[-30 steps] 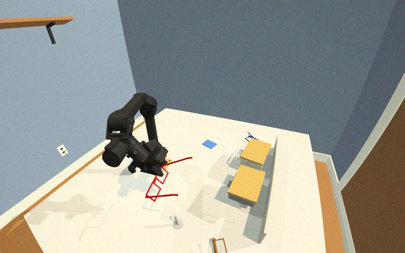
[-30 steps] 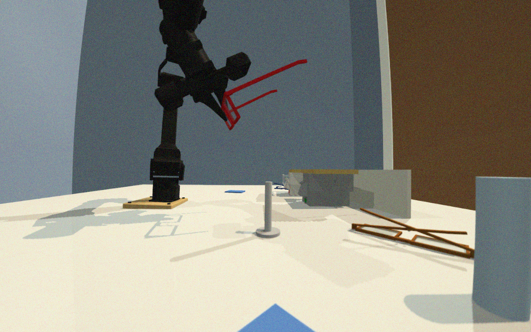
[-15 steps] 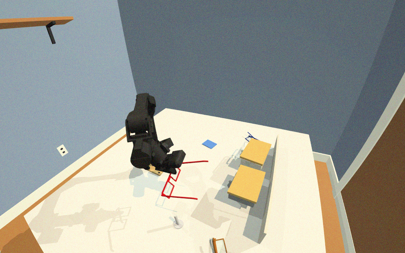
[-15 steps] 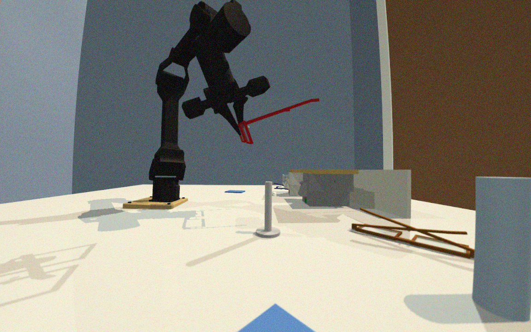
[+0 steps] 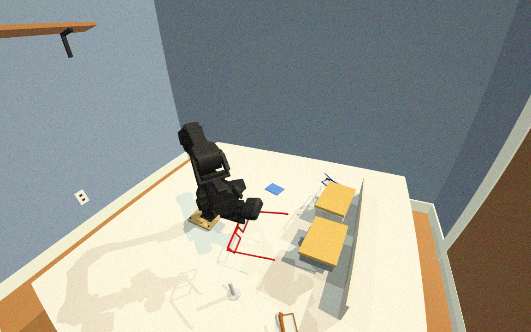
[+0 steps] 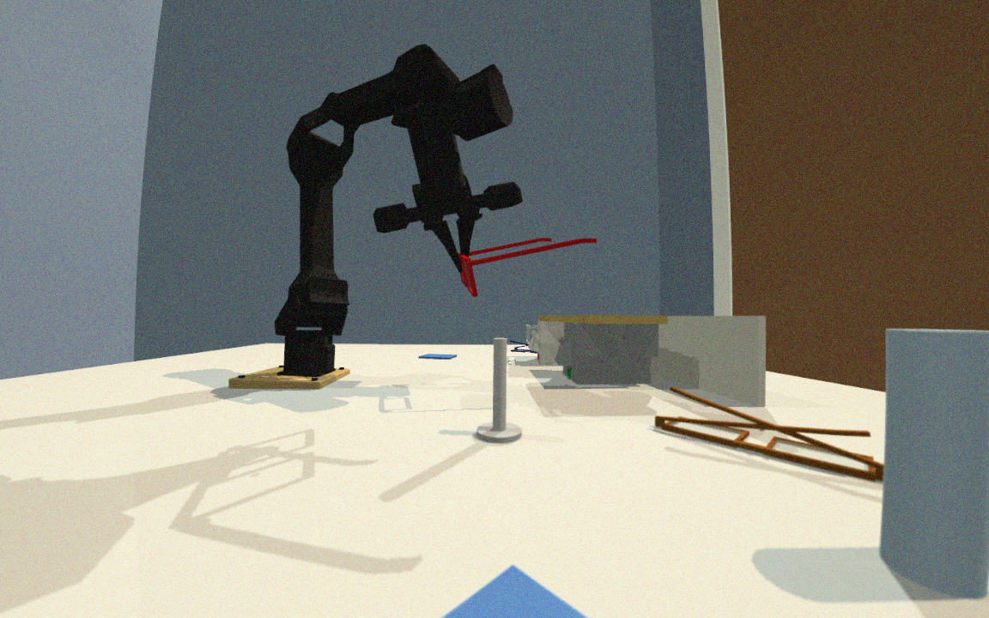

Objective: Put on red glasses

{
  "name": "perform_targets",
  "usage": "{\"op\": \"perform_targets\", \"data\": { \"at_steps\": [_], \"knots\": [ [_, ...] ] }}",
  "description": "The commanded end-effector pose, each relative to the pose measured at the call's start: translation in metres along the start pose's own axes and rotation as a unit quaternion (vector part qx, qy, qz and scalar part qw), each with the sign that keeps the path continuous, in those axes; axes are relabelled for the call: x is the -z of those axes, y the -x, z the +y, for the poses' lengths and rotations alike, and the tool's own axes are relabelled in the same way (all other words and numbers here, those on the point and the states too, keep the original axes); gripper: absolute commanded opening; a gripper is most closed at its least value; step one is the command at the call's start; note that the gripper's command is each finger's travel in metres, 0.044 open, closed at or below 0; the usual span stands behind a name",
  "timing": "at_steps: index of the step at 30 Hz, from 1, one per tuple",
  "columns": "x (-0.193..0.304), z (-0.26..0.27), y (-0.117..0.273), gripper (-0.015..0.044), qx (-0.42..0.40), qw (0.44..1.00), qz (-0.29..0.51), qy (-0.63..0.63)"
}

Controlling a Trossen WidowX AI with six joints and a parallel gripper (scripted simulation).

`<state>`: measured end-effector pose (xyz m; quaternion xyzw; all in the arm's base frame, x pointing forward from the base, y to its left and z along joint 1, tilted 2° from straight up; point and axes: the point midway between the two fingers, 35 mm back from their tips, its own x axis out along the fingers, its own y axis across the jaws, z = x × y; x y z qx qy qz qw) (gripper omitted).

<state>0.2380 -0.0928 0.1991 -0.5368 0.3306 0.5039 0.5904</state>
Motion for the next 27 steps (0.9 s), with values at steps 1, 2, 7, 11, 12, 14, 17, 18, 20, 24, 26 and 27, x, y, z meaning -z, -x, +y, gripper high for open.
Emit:
{"op": "perform_targets", "data": {
  "at_steps": [1, 2, 7, 11, 12, 14, 17, 18, 20, 24, 26, 27],
  "knots": [
    [-0.010, -0.002, -0.010, 0.0000, -0.021, 1.000, 0.001, -0.012],
    [-0.013, -0.002, -0.011, 0.0000, -0.025, 1.000, 0.002, -0.014],
    [-0.027, -0.005, -0.021, 0.0000, -0.046, 0.999, 0.007, -0.024],
    [-0.039, -0.007, -0.028, 0.0000, -0.061, 0.998, 0.014, -0.031],
    [-0.042, -0.008, -0.030, 0.0000, -0.064, 0.997, 0.016, -0.033],
    [-0.047, -0.008, -0.033, 0.0000, -0.071, 0.997, 0.020, -0.036],
    [-0.056, -0.009, -0.038, 0.0000, -0.081, 0.996, 0.027, -0.041],
    [-0.059, -0.009, -0.040, 0.0000, -0.084, 0.995, 0.030, -0.042],
    [-0.065, -0.009, -0.043, 0.0000, -0.089, 0.994, 0.035, -0.046],
    [-0.077, -0.009, -0.049, 0.0000, -0.099, 0.993, 0.046, -0.051],
    [-0.082, -0.009, -0.052, 0.0000, -0.103, 0.992, 0.052, -0.054],
    [-0.085, -0.009, -0.053, 0.0000, -0.105, 0.991, 0.056, -0.055]
  ]
}}
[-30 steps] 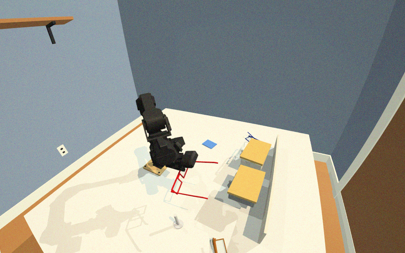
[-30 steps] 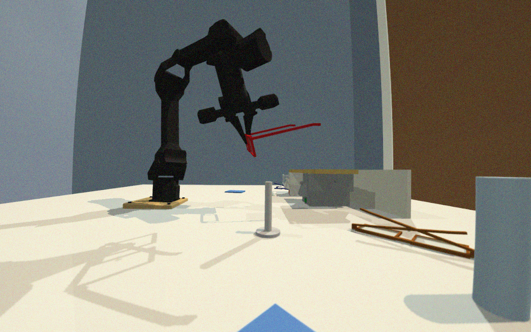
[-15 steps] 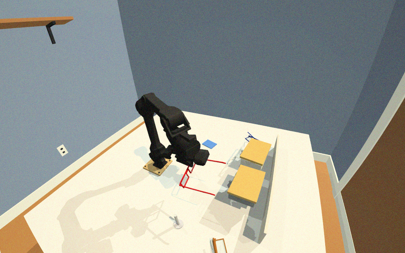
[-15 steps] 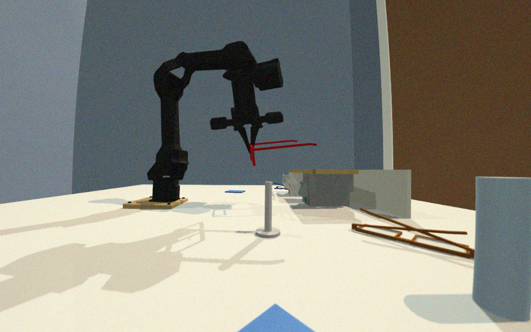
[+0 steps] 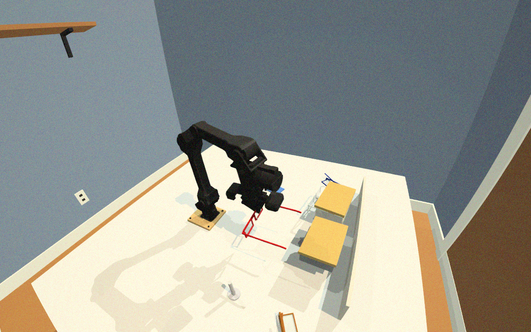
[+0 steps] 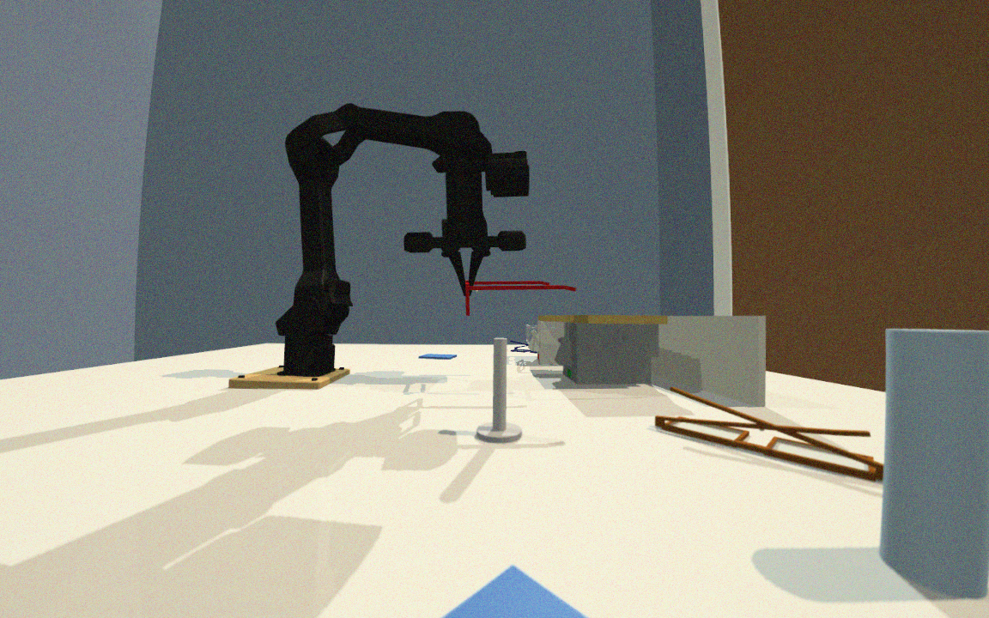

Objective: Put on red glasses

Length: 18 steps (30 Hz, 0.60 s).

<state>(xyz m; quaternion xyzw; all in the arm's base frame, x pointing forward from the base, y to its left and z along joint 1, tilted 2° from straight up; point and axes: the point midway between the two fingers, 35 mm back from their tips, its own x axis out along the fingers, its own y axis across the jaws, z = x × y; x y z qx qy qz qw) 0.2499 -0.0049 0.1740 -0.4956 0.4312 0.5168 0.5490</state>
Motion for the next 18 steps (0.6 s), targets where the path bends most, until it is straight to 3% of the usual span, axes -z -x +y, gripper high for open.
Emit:
{"op": "perform_targets", "data": {
  "at_steps": [1, 18],
  "knots": [
    [-0.011, 0.002, -0.007, 0.0000, -0.011, 1.000, 0.013, -0.009],
    [-0.052, 0.009, -0.023, 0.0000, -0.020, 0.997, 0.066, -0.030]
  ]
}}
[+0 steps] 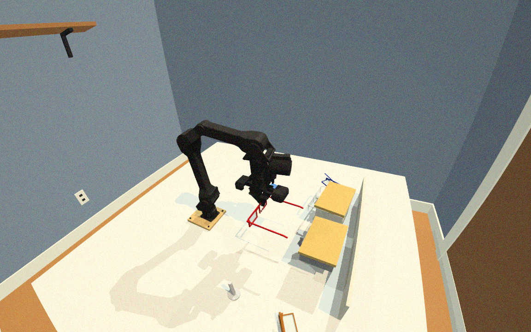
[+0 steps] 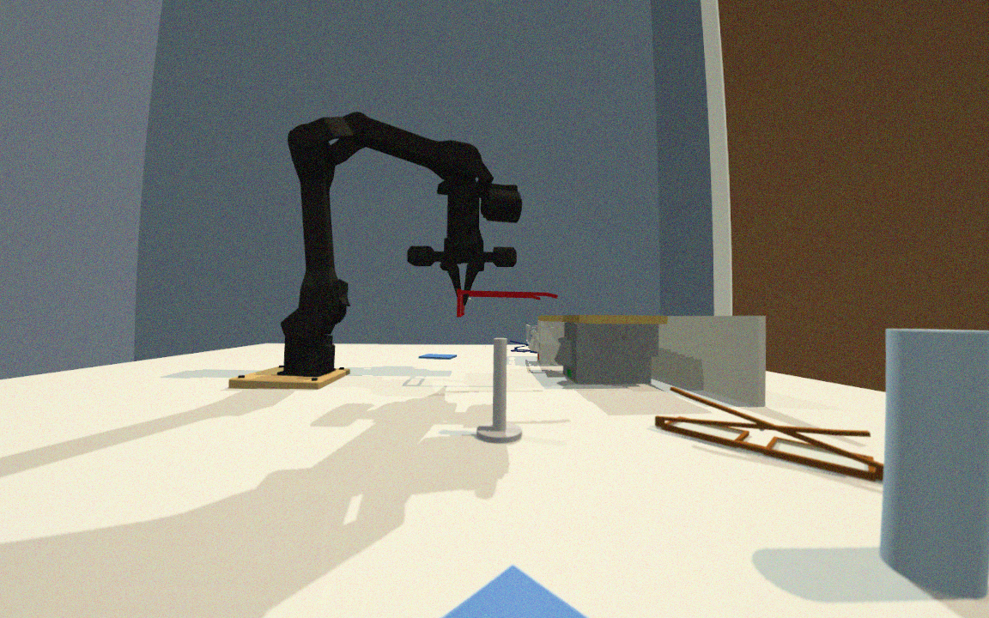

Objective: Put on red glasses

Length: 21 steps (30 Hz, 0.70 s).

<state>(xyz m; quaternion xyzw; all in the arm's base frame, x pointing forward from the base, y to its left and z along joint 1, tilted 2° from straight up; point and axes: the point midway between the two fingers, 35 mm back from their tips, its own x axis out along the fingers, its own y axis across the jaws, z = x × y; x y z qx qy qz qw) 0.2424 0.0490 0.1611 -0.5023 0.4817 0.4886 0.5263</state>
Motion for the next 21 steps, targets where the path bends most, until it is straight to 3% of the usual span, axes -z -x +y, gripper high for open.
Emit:
{"op": "perform_targets", "data": {
  "at_steps": [1, 21],
  "knots": [
    [0.000, 0.002, -0.005, 0.0000, -0.001, 1.000, 0.014, -0.007],
    [-0.002, 0.001, -0.024, 0.0000, 0.005, 1.000, 0.015, -0.007]
  ]
}}
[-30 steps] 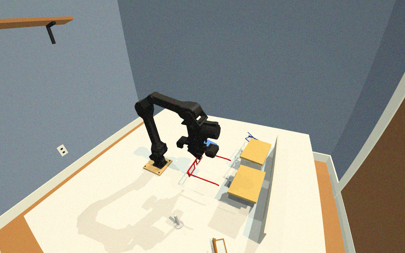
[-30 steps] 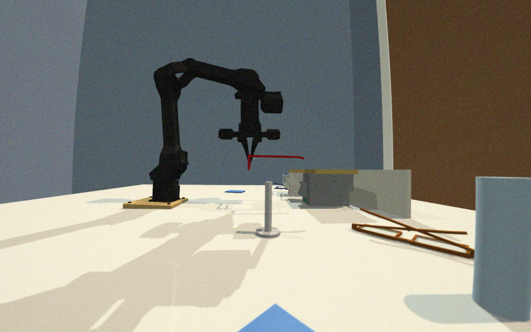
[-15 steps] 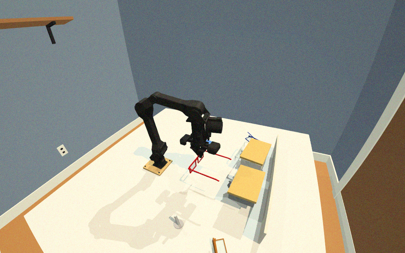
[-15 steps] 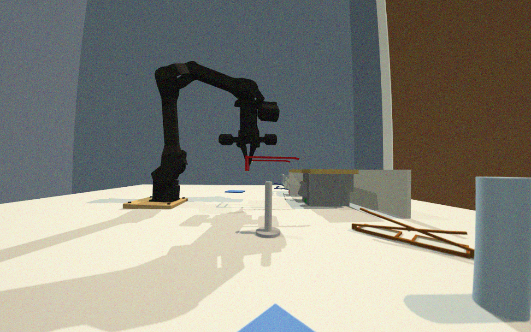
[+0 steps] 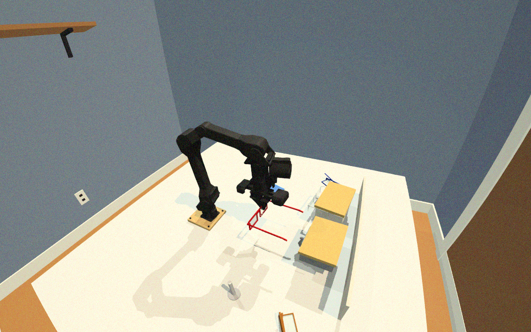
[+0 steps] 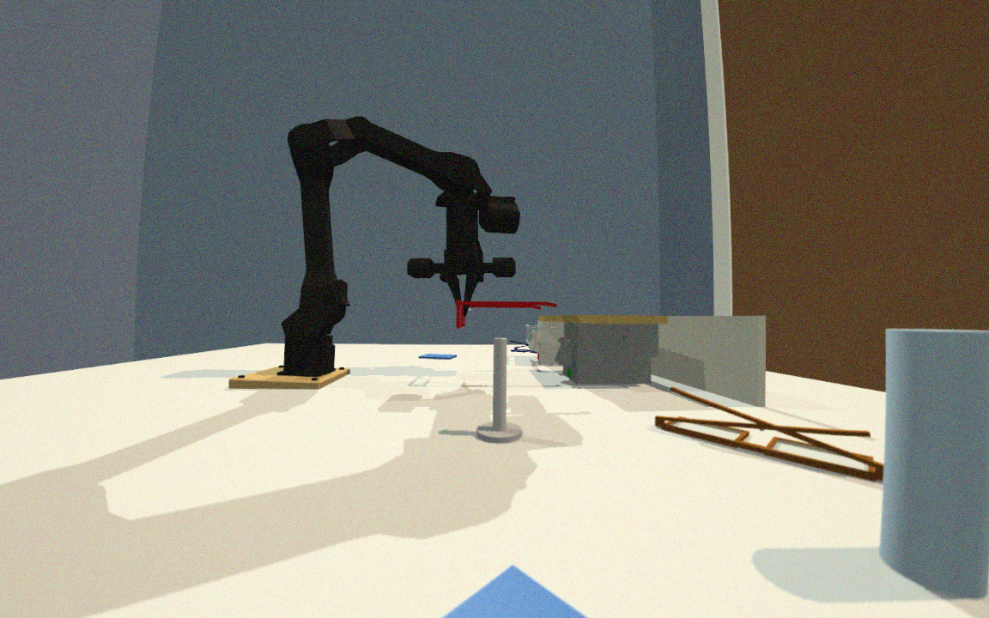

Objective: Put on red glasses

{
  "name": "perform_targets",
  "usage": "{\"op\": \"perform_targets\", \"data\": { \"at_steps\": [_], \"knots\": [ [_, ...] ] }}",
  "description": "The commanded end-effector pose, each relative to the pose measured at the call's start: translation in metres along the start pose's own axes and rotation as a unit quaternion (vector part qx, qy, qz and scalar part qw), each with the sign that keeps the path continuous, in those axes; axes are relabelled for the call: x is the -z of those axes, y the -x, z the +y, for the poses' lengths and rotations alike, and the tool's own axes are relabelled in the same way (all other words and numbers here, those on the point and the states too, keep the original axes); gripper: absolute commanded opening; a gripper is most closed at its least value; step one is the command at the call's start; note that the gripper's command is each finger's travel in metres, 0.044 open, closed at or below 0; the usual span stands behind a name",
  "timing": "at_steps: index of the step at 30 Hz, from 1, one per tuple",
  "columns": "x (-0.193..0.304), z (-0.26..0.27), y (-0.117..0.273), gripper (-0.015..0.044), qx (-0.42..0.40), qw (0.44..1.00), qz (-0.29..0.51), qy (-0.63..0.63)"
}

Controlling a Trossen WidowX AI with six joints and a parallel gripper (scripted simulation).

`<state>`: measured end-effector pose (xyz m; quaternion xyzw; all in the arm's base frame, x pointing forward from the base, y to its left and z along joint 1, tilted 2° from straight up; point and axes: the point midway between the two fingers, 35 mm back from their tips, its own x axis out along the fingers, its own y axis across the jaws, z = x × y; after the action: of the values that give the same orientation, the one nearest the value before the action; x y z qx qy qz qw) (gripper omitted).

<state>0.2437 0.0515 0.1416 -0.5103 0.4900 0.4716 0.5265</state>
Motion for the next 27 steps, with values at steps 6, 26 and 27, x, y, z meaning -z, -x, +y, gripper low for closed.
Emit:
{"op": "perform_targets", "data": {
  "at_steps": [6, 26, 27],
  "knots": [
    [0.000, 0.002, -0.010, 0.0000, -0.005, 1.000, -0.002, 0.002],
    [0.000, 0.002, -0.028, 0.0000, -0.005, 1.000, -0.002, 0.002],
    [0.000, 0.002, -0.028, 0.0000, -0.005, 1.000, -0.002, 0.002]
  ]
}}
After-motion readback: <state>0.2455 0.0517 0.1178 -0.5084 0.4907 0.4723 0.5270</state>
